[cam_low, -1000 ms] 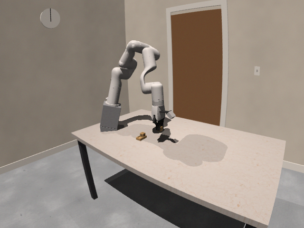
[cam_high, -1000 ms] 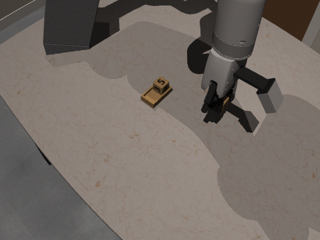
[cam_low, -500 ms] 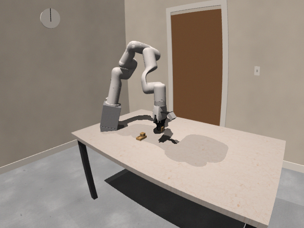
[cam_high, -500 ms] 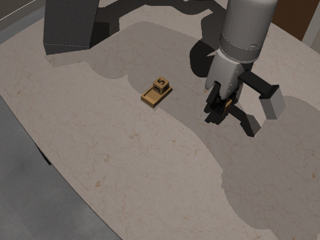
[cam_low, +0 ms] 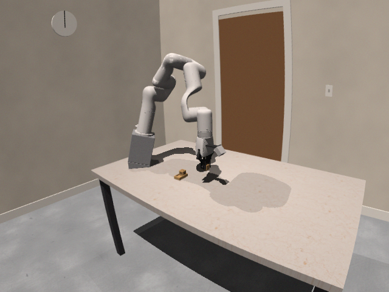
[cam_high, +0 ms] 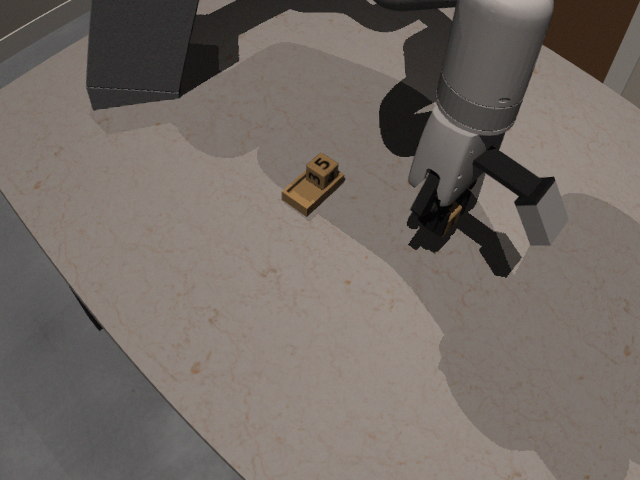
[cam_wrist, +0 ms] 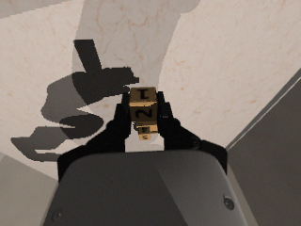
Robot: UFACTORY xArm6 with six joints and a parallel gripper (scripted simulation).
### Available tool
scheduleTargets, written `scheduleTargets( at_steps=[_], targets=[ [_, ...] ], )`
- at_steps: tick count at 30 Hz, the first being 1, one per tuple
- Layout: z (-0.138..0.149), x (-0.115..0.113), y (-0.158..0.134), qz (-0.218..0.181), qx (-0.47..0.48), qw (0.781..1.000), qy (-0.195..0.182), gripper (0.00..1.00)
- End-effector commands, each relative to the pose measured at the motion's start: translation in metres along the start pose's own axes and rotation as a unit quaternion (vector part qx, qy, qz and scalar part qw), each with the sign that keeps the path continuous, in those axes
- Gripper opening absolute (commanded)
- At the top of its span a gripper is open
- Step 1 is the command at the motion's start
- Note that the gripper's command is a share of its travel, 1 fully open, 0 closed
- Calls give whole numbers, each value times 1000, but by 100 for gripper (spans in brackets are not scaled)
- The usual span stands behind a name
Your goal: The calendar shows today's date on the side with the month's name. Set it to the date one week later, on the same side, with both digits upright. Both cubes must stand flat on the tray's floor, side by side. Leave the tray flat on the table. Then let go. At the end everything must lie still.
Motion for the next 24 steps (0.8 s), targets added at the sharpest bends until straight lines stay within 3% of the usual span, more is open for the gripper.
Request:
scheduleTargets(
  at_steps=[1, 16, 24],
  targets=[
    [0, 13, 2, 2, 0, 1000, 0, 27],
    [0, 72, 2, 2, 0, 1000, 0, 27],
    [0, 83, 2, 2, 0, 1000, 0, 27]
  ],
)
Point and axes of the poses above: the point where the finger pads meet when closed, its own x axis out along the fingers, its own z axis across the jaws, y = z × x, the point moved 2 cm from there along -x, back along the fingers, and after that the axes turned 9 degrees about x, right-handed, at the moved point
